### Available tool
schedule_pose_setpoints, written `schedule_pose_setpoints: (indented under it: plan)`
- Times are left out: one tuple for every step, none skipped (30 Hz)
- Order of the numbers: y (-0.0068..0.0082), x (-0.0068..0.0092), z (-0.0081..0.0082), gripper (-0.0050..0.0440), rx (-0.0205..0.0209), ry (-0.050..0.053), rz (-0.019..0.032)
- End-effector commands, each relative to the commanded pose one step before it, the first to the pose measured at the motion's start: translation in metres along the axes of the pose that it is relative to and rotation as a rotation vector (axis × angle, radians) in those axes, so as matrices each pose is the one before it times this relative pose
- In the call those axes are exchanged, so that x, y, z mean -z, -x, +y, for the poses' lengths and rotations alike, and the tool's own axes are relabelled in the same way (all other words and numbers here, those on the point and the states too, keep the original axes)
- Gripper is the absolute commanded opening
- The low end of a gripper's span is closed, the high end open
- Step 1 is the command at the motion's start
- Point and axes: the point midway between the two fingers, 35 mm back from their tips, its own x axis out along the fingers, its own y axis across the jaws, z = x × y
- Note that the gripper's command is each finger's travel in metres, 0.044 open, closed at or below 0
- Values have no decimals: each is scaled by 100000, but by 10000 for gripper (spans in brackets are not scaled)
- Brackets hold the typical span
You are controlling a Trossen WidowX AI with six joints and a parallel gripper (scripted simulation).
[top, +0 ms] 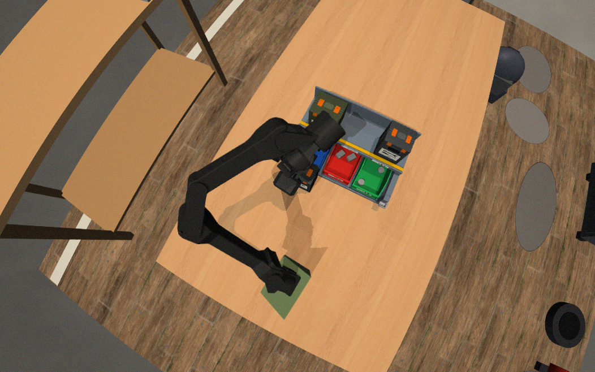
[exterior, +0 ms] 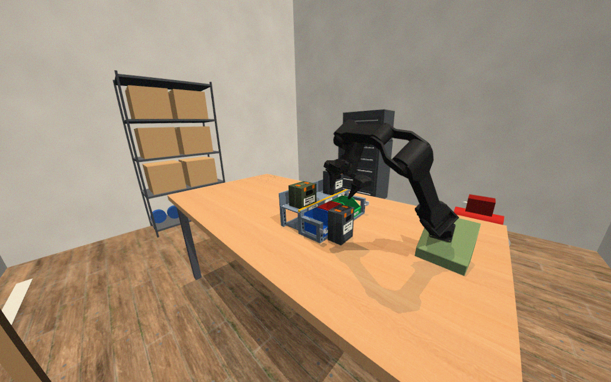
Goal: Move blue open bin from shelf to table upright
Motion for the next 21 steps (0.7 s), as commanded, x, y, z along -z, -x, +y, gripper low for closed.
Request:
schedule_pose_setpoints:
  plan:
    - [202, -281, -259, 440, -8043, 4455, 2359]
    - [0, 0, 0, 440, 0, 0, 0]
    - [0, 0, 0, 440, 0, 0, 0]
    - [0, 0, 0, 440, 0, 0, 0]
    - [0, 0, 0, 440, 0, 0, 0]
    - [0, 0, 0, 440, 0, 0, 0]
    - [0, 0, 0, 440, 0, 0, 0]
    - [0, 0, 0, 440, 0, 0, 0]
    - [0, 0, 0, 440, 0, 0, 0]
    - [0, 0, 0, 440, 0, 0, 0]
    - [-2, -19, 147, 440, -3042, 875, 1264]
    - [14, -16, -19, 440, -3743, 1839, 1593]
    - [15, -16, -18, 440, -3743, 1839, 1593]
    - [16, -15, -18, 440, -3743, 1839, 1593]
    - [17, -14, -18, 440, -3743, 1839, 1593]
    - [0, 0, 0, 440, 0, 0, 0]
    - [0, 0, 0, 440, 0, 0, 0]
    - [0, 0, 0, 440, 0, 0, 0]
    - [0, 0, 0, 440, 0, 0, 0]
    - [0, 0, 0, 440, 0, 0, 0]
    - [0, 0, 0, 440, 0, 0, 0]
